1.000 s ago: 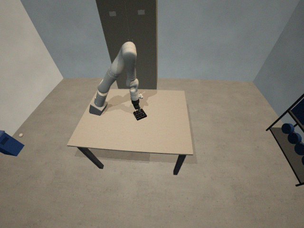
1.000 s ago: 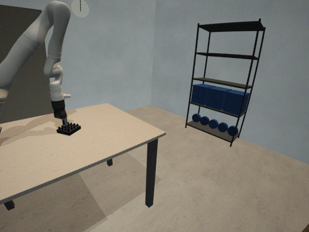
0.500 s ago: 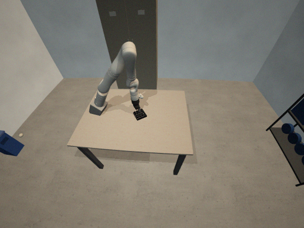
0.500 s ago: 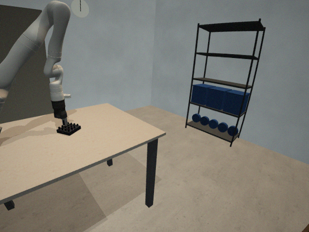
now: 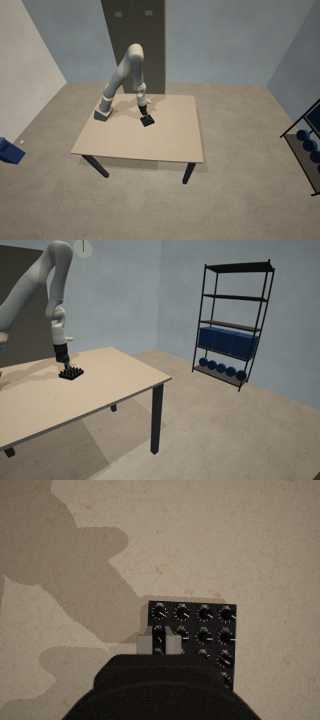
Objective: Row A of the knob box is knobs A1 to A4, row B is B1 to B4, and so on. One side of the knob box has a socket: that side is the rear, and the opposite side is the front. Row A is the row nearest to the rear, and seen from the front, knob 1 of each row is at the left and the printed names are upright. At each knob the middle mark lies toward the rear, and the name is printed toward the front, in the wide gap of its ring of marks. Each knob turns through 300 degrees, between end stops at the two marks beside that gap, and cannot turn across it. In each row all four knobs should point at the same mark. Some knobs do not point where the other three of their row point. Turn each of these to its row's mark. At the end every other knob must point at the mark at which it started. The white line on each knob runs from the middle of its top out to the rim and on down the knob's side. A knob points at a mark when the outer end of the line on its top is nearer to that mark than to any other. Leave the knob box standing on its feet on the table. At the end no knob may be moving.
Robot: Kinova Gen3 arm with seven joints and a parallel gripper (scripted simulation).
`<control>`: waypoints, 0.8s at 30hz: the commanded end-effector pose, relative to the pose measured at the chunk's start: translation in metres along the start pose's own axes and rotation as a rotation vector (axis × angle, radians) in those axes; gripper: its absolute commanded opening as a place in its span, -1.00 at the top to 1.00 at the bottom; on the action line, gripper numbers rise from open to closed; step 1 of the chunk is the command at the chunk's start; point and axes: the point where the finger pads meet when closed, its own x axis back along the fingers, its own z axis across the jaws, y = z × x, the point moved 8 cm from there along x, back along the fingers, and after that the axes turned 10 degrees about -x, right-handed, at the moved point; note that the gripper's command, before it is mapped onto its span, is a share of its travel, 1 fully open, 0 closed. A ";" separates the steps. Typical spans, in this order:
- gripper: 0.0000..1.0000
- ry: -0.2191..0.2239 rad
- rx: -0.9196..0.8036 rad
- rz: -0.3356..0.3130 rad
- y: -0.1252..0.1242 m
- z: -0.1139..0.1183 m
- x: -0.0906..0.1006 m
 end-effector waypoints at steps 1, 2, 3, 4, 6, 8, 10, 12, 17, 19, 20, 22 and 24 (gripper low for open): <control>0.40 0.000 0.001 0.001 0.000 0.000 0.000; 0.40 0.000 0.001 0.001 0.000 0.000 0.000; 0.40 0.000 0.001 0.001 0.000 0.000 0.000; 0.40 0.000 0.001 0.001 0.000 0.000 0.000; 0.40 0.000 0.001 0.001 0.000 0.000 0.000; 0.40 0.000 0.001 0.001 0.000 0.000 0.000; 0.40 0.000 0.001 0.001 0.000 0.000 0.000; 0.40 0.000 0.001 0.001 0.000 0.000 0.000; 0.40 0.000 0.001 0.001 0.000 0.000 0.000; 0.07 0.000 0.001 0.001 0.000 0.000 0.000; 0.07 0.000 0.001 0.001 0.000 0.000 0.000; 0.07 0.000 0.001 0.001 0.000 0.000 0.000; 0.07 0.000 0.001 0.001 0.000 0.000 0.000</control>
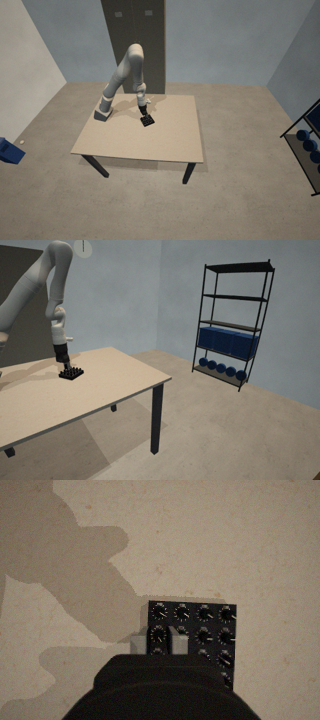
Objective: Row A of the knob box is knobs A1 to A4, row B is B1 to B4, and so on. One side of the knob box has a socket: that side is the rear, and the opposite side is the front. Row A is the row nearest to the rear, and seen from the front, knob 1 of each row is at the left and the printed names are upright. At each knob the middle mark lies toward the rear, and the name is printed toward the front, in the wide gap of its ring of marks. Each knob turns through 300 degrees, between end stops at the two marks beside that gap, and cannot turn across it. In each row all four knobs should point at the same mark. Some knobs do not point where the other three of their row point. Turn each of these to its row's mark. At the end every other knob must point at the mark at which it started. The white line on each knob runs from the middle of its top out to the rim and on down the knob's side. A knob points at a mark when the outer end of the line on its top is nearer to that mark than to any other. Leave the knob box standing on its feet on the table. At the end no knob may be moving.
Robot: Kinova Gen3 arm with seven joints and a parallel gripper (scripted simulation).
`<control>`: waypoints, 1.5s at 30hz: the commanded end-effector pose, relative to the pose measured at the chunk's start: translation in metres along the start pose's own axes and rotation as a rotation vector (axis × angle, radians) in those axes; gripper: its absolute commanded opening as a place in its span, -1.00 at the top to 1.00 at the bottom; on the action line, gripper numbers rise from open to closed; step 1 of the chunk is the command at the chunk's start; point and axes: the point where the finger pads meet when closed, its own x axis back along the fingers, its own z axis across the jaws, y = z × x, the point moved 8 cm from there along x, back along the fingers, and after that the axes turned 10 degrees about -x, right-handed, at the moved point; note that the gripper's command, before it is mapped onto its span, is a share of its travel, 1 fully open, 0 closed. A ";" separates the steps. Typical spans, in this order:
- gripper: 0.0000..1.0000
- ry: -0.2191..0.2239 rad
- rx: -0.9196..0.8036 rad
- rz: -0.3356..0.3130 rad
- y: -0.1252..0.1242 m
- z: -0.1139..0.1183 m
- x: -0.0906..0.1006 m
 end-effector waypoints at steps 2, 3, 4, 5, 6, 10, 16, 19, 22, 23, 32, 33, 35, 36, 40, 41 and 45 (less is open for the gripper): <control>0.07 0.000 0.000 0.001 0.000 0.000 0.000; 0.07 0.000 0.000 0.001 0.000 0.000 0.000; 0.07 0.000 0.000 0.001 0.000 0.000 0.000; 0.07 0.000 0.000 0.001 0.000 0.000 0.000; 0.07 0.000 0.000 0.001 0.000 0.000 0.000; 0.07 0.000 0.000 0.001 0.000 0.000 0.000; 0.07 0.000 0.000 0.001 0.000 0.000 0.000; 0.07 0.000 0.000 0.001 0.000 0.000 0.001; 0.07 0.000 0.000 0.001 0.000 0.000 0.004; 0.07 0.000 0.000 0.001 0.000 0.000 0.006; 0.07 0.000 0.000 0.001 0.000 0.000 0.025; 0.07 0.000 0.000 0.001 0.000 0.000 0.028; 0.07 0.000 0.000 0.001 0.000 0.000 0.033; 0.07 0.000 0.000 0.001 0.000 0.000 0.034; 0.07 0.000 0.000 0.001 0.000 0.000 0.038; 0.07 0.000 0.000 0.001 0.000 0.000 0.038; 0.07 0.000 0.000 0.001 0.000 0.000 0.038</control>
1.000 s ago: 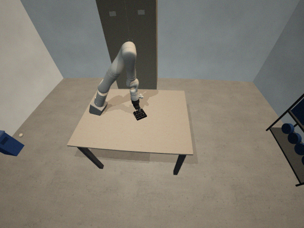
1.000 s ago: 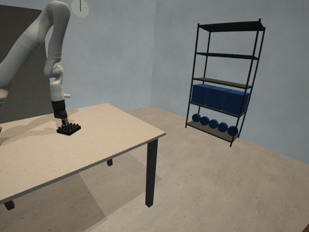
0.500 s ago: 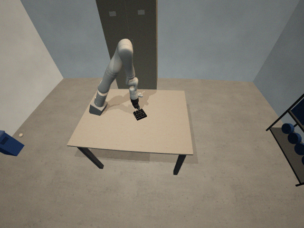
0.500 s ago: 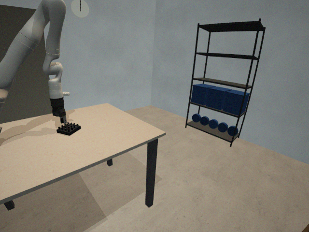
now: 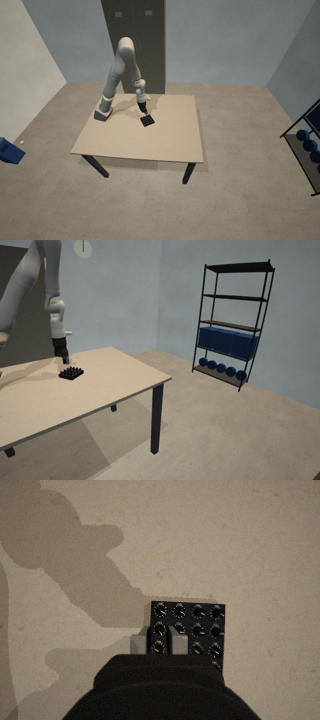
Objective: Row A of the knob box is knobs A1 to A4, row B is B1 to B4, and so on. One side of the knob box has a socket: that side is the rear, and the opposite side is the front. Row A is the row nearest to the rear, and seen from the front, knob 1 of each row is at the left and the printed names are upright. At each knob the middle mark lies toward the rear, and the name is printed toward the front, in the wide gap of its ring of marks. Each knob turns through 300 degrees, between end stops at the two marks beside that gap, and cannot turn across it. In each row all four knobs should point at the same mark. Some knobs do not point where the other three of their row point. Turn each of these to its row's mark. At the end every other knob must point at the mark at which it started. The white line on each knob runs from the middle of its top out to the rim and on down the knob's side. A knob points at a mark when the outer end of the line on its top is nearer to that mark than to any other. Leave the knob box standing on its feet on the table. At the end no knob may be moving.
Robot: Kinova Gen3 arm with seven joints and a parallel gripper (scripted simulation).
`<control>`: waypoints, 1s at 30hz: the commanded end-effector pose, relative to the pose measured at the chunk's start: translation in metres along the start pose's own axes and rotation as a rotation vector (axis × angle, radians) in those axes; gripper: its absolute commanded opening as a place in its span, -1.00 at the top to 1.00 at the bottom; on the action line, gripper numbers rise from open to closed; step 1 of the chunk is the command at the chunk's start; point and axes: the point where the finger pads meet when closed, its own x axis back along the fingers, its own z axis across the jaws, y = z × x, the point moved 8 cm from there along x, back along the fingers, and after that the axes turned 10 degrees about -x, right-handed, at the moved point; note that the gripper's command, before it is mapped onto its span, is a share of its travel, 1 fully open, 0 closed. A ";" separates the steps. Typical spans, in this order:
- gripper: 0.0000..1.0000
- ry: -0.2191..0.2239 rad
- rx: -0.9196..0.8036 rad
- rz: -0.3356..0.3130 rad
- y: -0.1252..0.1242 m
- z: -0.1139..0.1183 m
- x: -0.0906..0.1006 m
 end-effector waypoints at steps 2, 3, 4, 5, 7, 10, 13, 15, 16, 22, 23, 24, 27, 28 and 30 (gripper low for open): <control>0.07 0.003 -0.001 0.005 -0.001 0.001 0.001; 0.07 0.003 -0.001 0.005 -0.001 0.001 0.001; 0.07 0.003 -0.001 0.005 -0.001 0.001 0.001; 0.07 0.003 -0.001 0.005 -0.001 0.001 0.001; 0.07 0.003 -0.001 0.005 -0.001 0.001 0.001; 0.07 0.003 -0.002 0.005 -0.001 0.001 0.001; 0.07 0.003 -0.003 0.005 -0.001 0.001 0.001; 0.07 0.003 -0.005 0.005 -0.001 0.001 0.001; 0.07 0.003 -0.007 0.005 -0.001 0.001 0.002; 0.07 0.003 -0.018 0.004 -0.001 0.001 0.002; 0.07 0.003 -0.023 0.004 -0.002 0.001 0.002; 0.07 0.003 -0.028 0.004 -0.002 0.002 0.002; 0.07 0.003 -0.047 0.003 -0.002 0.002 0.002; 0.07 0.002 -0.055 0.003 -0.002 0.002 0.002; 0.07 0.002 -0.073 0.002 -0.002 0.002 0.002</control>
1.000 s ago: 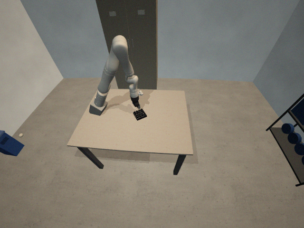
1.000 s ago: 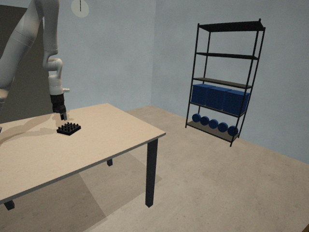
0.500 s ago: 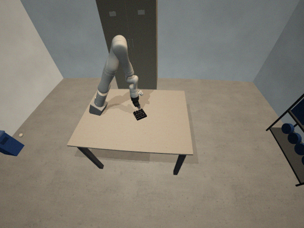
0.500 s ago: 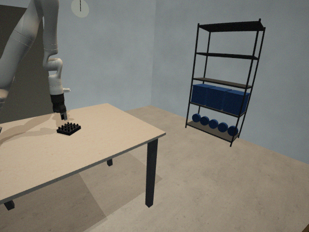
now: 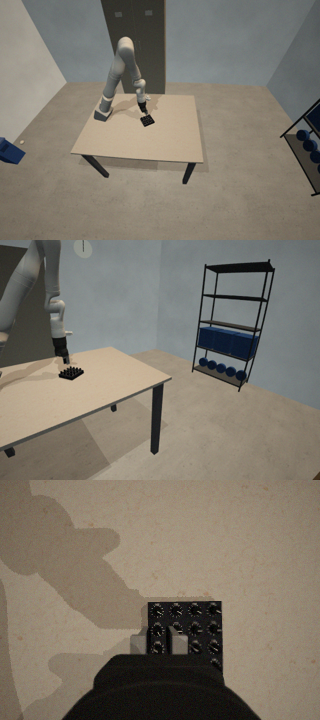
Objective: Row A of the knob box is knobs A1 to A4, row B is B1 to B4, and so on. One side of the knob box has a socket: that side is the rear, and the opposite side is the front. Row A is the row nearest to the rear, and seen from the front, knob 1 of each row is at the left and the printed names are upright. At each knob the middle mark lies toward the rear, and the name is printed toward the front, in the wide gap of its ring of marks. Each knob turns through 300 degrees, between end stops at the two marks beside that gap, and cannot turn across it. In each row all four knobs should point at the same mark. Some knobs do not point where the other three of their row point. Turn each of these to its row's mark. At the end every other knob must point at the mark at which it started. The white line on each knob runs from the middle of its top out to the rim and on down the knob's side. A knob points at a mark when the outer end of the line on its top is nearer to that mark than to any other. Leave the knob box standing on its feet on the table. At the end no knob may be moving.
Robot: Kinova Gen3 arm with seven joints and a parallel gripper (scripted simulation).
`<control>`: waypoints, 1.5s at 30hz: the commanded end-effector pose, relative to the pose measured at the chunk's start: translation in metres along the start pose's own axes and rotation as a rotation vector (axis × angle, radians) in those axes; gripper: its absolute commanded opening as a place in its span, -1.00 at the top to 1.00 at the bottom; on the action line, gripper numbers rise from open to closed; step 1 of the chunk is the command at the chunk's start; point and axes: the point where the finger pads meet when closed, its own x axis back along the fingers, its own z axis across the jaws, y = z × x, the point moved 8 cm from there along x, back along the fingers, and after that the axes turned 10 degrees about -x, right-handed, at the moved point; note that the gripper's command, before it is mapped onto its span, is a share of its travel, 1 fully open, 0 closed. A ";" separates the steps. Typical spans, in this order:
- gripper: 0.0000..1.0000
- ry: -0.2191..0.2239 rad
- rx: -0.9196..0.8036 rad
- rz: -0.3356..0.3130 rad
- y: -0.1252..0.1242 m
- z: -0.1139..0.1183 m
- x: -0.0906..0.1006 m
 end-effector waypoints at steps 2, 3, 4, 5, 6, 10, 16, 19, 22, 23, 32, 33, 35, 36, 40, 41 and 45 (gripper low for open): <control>0.07 0.001 -0.030 0.001 -0.001 0.000 0.001; 0.07 0.001 -0.042 0.000 -0.001 0.001 0.001; 0.07 0.001 -0.055 0.000 -0.001 0.001 0.001; 0.07 0.001 -0.069 -0.001 -0.001 0.001 0.001; 0.07 0.001 -0.083 -0.001 -0.001 0.001 0.001; 0.07 0.001 -0.115 -0.002 -0.002 0.002 0.001; 0.07 0.001 -0.231 -0.006 -0.003 0.004 0.002; 0.07 0.001 -0.301 -0.008 -0.003 0.005 0.002; 0.07 0.002 -0.378 -0.010 -0.004 0.007 0.003; 0.07 0.002 -0.406 -0.011 -0.004 0.007 0.003; 0.07 0.005 -0.619 -0.016 -0.004 0.011 0.004; 0.07 0.005 -0.652 -0.017 -0.004 0.011 0.004; 0.07 0.006 -0.720 -0.018 -0.004 0.012 0.005; 0.07 0.007 -0.755 -0.019 -0.004 0.013 0.005; 0.07 0.009 -0.900 -0.021 -0.004 0.014 0.006; 0.07 0.009 -0.900 -0.021 -0.004 0.014 0.006; 0.07 0.011 -1.013 -0.022 -0.003 0.016 0.007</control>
